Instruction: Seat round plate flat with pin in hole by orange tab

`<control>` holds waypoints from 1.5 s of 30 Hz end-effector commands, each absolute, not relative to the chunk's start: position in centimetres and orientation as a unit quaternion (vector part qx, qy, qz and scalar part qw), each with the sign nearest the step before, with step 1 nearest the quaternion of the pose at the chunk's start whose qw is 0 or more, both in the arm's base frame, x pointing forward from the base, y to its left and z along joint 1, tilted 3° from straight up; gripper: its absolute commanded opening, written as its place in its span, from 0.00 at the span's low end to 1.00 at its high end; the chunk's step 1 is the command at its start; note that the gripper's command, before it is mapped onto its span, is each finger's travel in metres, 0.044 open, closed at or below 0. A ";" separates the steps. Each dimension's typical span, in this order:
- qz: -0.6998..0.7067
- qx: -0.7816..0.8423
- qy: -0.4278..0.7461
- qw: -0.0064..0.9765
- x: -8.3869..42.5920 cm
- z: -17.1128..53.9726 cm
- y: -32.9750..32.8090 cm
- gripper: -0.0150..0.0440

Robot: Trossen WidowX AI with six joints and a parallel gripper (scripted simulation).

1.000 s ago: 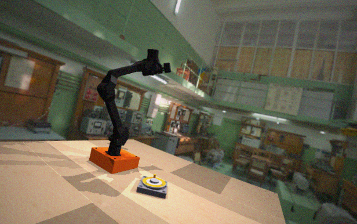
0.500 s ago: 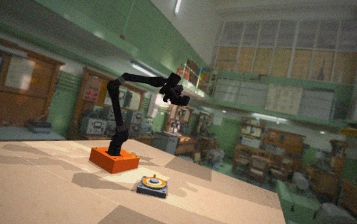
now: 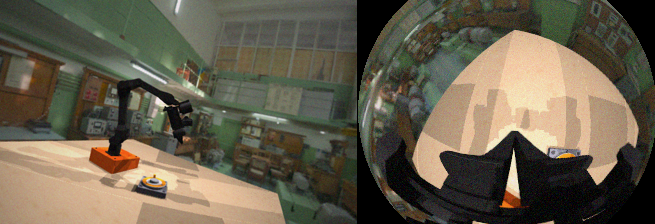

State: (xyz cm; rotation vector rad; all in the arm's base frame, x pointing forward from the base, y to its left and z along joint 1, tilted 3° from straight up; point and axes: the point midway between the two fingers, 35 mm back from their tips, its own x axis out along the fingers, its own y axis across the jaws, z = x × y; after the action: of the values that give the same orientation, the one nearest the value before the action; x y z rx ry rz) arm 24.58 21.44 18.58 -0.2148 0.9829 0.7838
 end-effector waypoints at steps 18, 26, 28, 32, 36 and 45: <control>0.064 -0.029 0.693 0.717 23.8 5.8 6.4 0.25; 0.064 -0.029 0.693 0.717 23.8 1.8 6.6 0.25; 0.064 -0.029 0.693 0.717 23.8 1.8 6.6 0.25; 0.064 -0.029 0.693 0.717 24.0 1.8 6.8 0.25; 0.064 -0.029 0.693 0.717 24.3 1.8 7.3 0.25; 0.064 -0.028 0.693 0.718 25.2 1.8 8.2 0.25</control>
State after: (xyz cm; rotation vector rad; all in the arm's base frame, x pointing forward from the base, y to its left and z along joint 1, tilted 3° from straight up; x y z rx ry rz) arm 24.58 7.85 1.65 -0.0679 1.5448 0.1442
